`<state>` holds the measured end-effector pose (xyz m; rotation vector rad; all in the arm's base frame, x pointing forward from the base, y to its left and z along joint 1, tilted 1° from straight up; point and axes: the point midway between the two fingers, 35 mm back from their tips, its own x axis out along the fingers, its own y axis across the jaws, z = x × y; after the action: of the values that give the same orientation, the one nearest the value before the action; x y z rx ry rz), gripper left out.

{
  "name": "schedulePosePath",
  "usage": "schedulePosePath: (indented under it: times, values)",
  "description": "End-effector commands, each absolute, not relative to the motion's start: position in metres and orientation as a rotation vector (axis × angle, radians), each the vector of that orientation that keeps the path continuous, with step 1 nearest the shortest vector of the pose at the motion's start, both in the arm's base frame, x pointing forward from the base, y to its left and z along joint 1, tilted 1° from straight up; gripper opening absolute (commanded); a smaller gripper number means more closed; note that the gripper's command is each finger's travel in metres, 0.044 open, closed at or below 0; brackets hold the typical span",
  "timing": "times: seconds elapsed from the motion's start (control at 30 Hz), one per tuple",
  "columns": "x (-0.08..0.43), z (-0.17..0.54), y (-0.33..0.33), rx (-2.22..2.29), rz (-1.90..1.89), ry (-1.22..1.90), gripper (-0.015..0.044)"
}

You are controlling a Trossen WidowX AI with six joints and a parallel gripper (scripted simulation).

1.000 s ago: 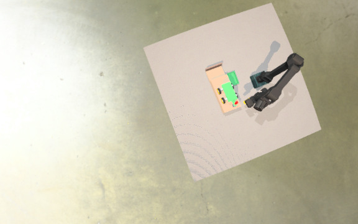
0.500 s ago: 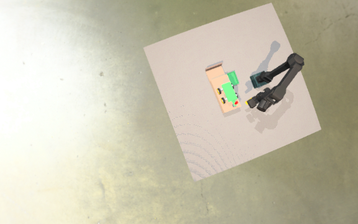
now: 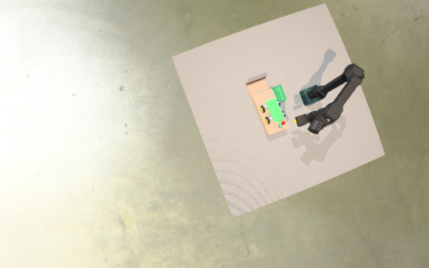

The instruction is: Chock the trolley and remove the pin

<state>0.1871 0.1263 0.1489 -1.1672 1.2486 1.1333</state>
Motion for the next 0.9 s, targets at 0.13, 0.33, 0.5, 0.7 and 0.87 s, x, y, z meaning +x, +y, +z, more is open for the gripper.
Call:
schedulePosePath:
  times: [0.13, 0.33, 0.5, 0.7, 0.87]
  values:
    - [0.1871, 0.1496, 0.1269, -0.95, 0.922, 1.361, 0.0]
    - [0.1871, 0.1496, 0.1269, -0.795, 0.768, 1.425, 0.0]
    - [0.1871, 0.1496, 0.1268, -0.665, 0.638, 1.469, 0.0]
    - [0.1872, 0.1496, 0.1268, -0.526, 0.5, 1.506, 0.0]
    - [0.1872, 0.1496, 0.1268, -0.449, 0.424, 1.523, 0.0]
